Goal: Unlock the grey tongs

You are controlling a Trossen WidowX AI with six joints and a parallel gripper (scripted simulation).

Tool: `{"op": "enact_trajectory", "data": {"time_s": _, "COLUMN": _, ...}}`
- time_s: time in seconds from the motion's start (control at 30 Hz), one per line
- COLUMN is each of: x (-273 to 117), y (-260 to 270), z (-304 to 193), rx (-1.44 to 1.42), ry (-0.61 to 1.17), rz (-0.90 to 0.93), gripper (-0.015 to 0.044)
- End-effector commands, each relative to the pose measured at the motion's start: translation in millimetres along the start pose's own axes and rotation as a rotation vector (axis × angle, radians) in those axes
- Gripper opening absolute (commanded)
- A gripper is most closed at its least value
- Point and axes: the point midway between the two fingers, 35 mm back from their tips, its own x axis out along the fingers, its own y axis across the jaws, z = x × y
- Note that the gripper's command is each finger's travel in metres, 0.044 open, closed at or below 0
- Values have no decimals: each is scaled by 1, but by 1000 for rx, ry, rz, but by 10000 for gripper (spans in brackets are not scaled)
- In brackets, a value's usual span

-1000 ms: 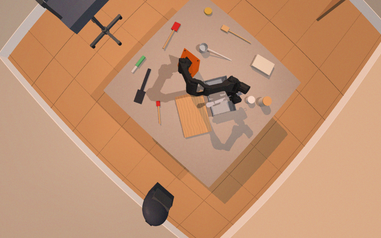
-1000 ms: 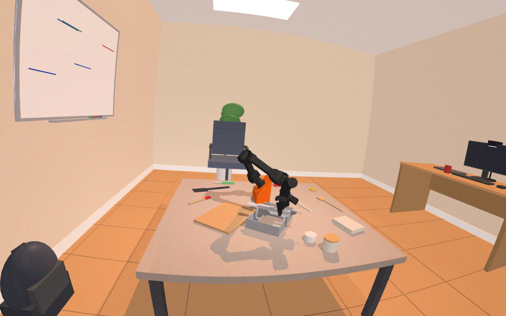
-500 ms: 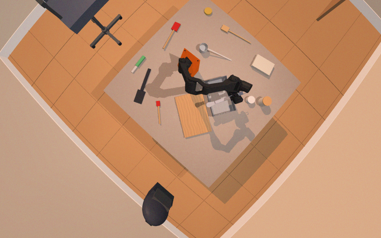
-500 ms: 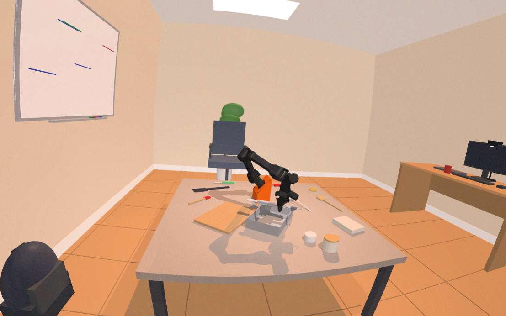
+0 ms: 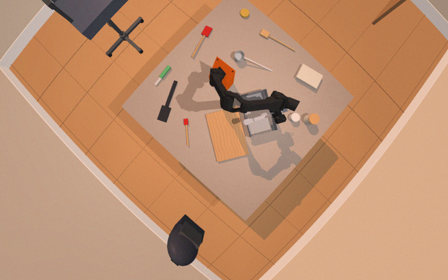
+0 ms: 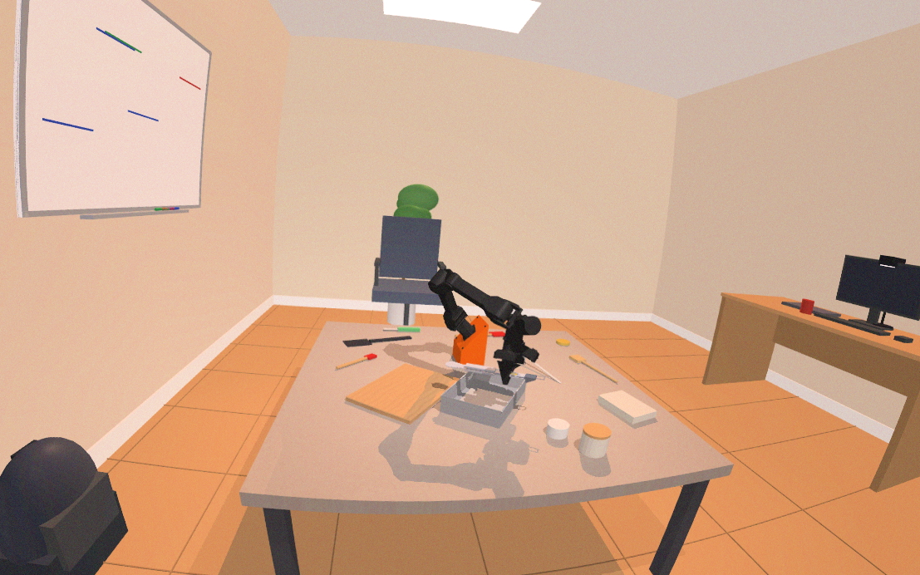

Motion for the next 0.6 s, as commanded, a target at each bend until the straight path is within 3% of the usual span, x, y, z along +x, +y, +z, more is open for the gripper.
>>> {"op": "enact_trajectory", "data": {"time_s": 0.0, "x": -1, "y": -3, "z": 3, "rx": 41, "ry": -9, "rz": 53, "gripper": -150}}
{"op": "enact_trajectory", "data": {"time_s": 0.57, "x": -3, "y": 3, "z": -1, "rx": 160, "ry": 37, "rz": 282, "gripper": -150}}
